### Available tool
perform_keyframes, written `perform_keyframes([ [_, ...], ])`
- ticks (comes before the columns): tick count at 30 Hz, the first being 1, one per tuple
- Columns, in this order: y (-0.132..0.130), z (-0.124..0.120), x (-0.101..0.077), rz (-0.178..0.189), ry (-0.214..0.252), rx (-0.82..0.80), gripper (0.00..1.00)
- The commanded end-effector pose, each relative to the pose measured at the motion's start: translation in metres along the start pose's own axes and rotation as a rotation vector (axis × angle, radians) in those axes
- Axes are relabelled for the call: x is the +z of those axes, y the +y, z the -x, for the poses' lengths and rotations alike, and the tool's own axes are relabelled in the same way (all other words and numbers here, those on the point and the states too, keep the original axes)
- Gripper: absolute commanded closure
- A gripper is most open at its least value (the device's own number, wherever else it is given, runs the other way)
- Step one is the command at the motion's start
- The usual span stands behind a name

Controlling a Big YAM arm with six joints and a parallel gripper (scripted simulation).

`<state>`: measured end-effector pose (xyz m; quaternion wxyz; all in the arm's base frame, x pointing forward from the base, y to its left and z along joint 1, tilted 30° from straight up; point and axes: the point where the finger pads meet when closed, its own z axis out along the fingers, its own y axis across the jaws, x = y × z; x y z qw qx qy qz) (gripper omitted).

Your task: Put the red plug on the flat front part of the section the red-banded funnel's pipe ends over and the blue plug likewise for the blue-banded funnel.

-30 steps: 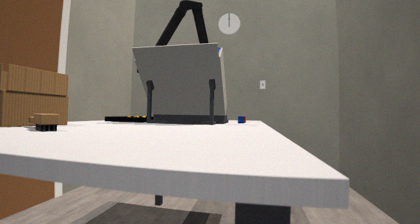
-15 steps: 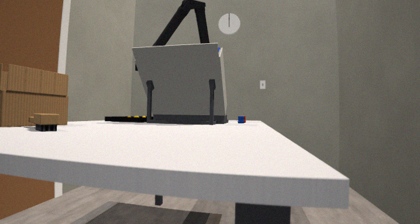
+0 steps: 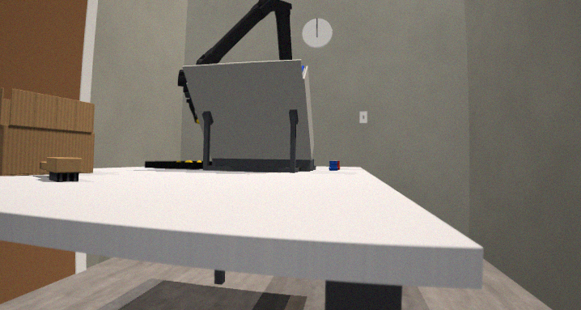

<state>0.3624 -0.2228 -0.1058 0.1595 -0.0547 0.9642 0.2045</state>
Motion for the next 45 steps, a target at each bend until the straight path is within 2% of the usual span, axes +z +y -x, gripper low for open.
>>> perform_keyframes([
  [1, -0.001, 0.008, 0.001, 0.002, 0.003, -0.01, 1.0],
  [9, -0.001, 0.008, 0.001, 0.008, 0.009, -0.019, 1.0],
  [24, 0.107, 0.05, -0.096, 0.006, -0.197, -0.007, 1.0],
  [26, 0.107, 0.05, -0.096, 0.006, -0.197, -0.007, 1.0],
  [41, 0.194, 0.09, -0.173, 0.009, -0.365, -0.023, 1.0],
  [45, 0.199, 0.092, -0.177, 0.009, -0.373, -0.022, 1.0],
])
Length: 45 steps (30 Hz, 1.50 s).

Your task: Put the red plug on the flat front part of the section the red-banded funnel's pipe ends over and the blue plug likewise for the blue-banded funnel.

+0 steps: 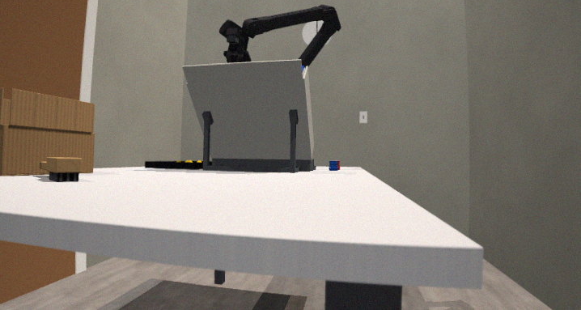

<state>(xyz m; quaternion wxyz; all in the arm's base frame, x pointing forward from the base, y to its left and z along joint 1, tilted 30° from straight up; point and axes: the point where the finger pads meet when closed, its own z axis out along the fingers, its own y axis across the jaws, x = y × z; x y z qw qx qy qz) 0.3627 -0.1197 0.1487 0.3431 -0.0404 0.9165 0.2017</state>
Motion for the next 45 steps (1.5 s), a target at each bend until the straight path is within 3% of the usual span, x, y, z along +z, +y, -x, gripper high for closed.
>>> perform_keyframes([
  [1, 0.012, 0.006, 0.0, 0.014, -0.001, 0.035, 1.0],
  [15, 0.043, 0.03, -0.018, 0.016, -0.051, 0.038, 1.0],
  [30, 0.037, 0.163, 0.036, 0.016, -0.05, 0.037, 1.0],
  [45, 0.04, 0.187, 0.042, 0.017, -0.059, 0.034, 1.0],
])
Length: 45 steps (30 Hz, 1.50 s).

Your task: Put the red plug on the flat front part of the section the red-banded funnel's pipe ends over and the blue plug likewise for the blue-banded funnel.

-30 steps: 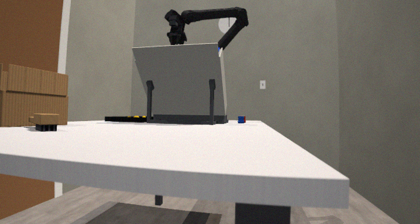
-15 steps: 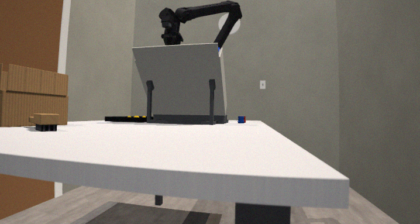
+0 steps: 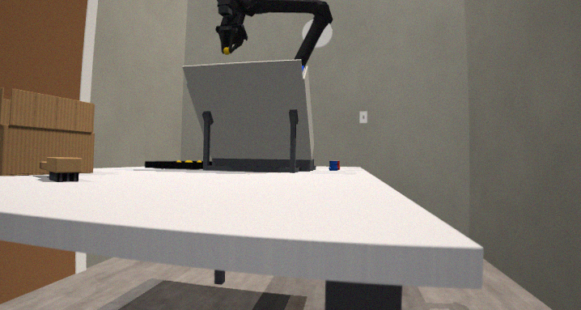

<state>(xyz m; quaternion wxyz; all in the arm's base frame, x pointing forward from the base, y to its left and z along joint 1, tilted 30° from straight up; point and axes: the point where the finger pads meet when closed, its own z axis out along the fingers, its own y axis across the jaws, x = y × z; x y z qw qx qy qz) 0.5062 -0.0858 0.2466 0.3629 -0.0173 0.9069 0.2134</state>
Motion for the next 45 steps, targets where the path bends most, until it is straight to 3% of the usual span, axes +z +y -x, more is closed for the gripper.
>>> perform_keyframes([
  [1, 0.0066, 0.0185, 0.0085, 0.01, -0.007, -0.008, 1.0],
  [45, 0.0058, 0.0174, 0.0104, 0.011, -0.001, -0.003, 1.0],
])
